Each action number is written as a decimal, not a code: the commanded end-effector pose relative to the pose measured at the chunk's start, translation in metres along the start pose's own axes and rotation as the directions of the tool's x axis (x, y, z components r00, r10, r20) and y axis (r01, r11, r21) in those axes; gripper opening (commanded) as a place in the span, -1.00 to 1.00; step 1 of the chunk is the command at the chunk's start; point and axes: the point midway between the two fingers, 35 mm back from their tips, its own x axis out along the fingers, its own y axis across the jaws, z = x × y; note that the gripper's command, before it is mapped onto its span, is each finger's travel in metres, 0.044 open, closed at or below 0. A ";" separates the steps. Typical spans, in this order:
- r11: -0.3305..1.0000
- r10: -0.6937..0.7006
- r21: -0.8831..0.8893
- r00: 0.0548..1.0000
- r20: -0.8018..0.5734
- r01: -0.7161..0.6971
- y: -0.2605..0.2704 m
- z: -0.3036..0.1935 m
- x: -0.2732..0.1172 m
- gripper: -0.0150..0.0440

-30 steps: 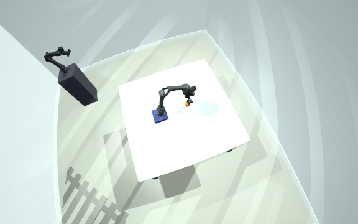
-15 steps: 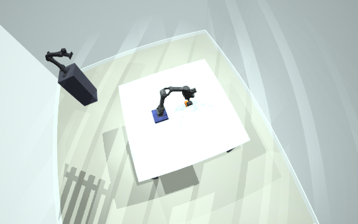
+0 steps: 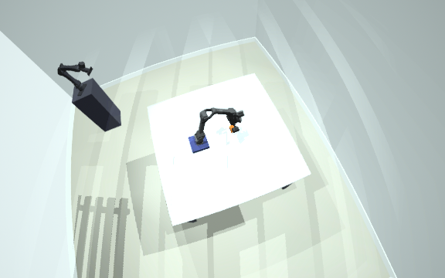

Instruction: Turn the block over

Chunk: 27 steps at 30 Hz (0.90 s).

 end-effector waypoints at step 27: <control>1.000 0.002 0.005 1.000 -0.009 -0.002 0.000 -0.003 0.016 0.02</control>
